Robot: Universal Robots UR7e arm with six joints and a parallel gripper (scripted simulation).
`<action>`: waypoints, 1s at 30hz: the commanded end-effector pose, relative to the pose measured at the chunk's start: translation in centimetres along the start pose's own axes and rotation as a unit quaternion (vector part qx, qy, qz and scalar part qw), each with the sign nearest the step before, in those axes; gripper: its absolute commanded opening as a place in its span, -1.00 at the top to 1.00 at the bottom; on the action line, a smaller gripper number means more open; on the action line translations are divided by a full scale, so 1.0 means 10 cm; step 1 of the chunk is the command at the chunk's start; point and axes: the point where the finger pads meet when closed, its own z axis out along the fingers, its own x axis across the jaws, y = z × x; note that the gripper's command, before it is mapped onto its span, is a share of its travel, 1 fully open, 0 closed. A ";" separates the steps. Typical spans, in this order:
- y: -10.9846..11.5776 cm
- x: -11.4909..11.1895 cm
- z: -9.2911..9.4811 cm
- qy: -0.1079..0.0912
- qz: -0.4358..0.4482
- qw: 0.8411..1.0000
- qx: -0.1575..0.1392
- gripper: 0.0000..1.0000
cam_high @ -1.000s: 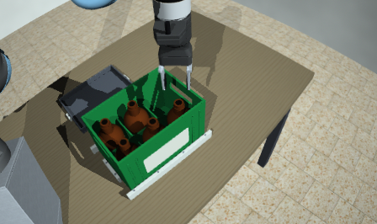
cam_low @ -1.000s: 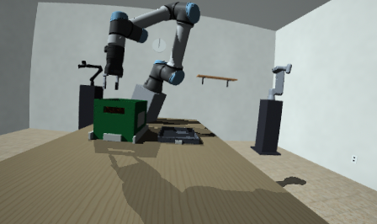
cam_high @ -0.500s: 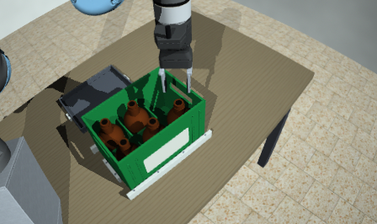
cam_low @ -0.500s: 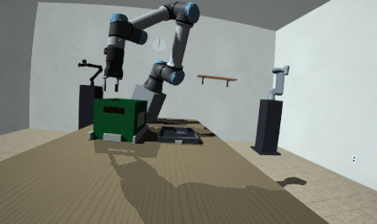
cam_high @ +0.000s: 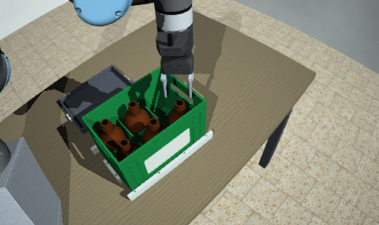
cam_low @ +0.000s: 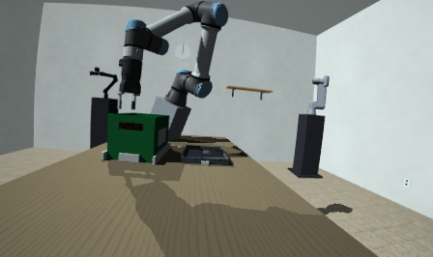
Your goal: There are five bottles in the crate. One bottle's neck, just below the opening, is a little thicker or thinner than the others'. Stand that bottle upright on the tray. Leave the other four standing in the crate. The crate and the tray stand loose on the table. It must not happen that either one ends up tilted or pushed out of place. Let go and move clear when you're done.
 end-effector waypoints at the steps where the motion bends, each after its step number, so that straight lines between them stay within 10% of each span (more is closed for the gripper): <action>1: 0.00 -0.01 0.04 -0.001 0.000 1.000 0.000 -1.00; 30: 0.00 -0.01 0.15 -0.001 0.000 1.000 0.000 -1.00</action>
